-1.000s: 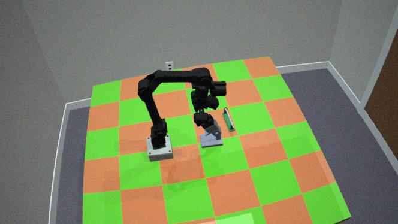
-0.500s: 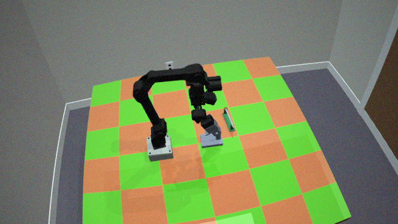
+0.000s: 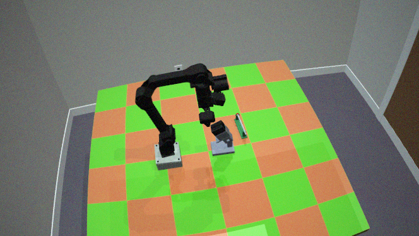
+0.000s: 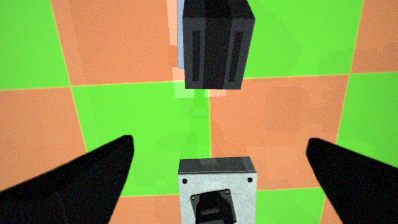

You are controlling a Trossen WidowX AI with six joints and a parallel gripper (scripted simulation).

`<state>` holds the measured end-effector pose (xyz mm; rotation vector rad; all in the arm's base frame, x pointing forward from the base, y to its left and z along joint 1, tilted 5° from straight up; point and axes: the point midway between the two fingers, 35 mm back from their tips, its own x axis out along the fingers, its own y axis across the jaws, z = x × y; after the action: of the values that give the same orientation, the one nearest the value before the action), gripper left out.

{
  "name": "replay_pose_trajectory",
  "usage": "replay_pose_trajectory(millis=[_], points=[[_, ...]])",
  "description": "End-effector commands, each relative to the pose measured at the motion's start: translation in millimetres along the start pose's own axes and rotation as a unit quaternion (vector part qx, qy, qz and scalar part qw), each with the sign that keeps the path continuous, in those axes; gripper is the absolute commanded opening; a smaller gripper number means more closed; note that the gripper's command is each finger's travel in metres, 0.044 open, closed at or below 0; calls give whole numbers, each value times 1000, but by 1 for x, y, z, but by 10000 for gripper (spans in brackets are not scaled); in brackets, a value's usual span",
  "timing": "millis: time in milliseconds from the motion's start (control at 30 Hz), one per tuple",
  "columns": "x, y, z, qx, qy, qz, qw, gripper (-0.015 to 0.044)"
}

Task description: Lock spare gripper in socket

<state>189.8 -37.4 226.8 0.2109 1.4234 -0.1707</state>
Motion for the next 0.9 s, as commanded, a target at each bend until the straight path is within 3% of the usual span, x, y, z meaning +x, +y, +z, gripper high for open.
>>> replay_pose_trajectory(millis=[0,167,500,733,867], points=[[-9,0,0,2,-20,-1,1000,440],[-2,0,0,0,-4,0,1000,440],[-5,78,-1,0,-4,4,1000,180],[-9,109,-2,-7,-5,5,1000,180],[0,116,29,-153,-4,-18,988,180]])
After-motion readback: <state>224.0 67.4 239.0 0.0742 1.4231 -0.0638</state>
